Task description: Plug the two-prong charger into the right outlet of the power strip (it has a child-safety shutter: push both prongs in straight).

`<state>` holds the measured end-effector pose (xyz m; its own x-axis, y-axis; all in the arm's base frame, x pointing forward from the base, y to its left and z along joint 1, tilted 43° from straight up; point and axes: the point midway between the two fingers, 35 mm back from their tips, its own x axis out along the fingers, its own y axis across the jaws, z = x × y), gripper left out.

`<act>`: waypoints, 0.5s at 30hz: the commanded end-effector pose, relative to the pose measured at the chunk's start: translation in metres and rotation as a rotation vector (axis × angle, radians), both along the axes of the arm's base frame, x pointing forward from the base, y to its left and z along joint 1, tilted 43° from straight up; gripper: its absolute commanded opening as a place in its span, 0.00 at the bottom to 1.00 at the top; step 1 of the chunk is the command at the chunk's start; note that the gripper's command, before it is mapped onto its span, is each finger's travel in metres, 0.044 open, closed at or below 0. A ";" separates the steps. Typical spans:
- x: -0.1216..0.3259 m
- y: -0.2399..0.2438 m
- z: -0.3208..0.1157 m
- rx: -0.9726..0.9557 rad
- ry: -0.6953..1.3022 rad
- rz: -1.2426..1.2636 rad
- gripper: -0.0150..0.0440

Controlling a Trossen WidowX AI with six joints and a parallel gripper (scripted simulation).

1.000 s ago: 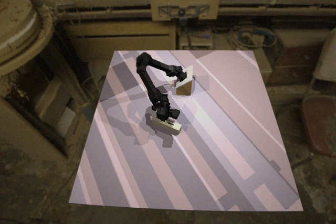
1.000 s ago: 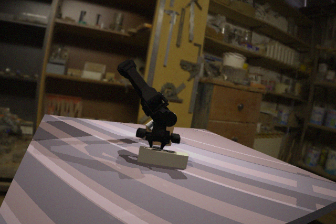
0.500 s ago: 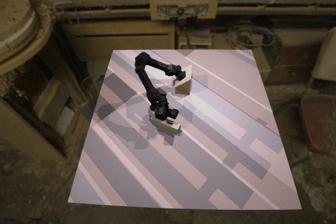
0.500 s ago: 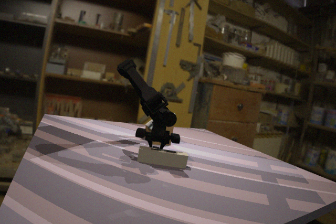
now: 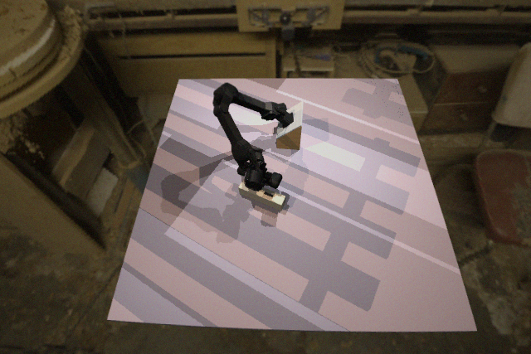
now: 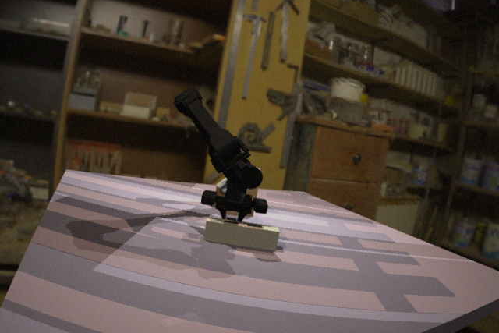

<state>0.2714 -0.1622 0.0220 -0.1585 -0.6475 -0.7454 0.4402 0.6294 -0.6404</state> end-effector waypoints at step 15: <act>0.009 -0.004 0.003 -0.003 -0.007 0.004 0.25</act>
<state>0.2721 -0.1629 0.0220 -0.1706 -0.6448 -0.7451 0.4288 0.6323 -0.6453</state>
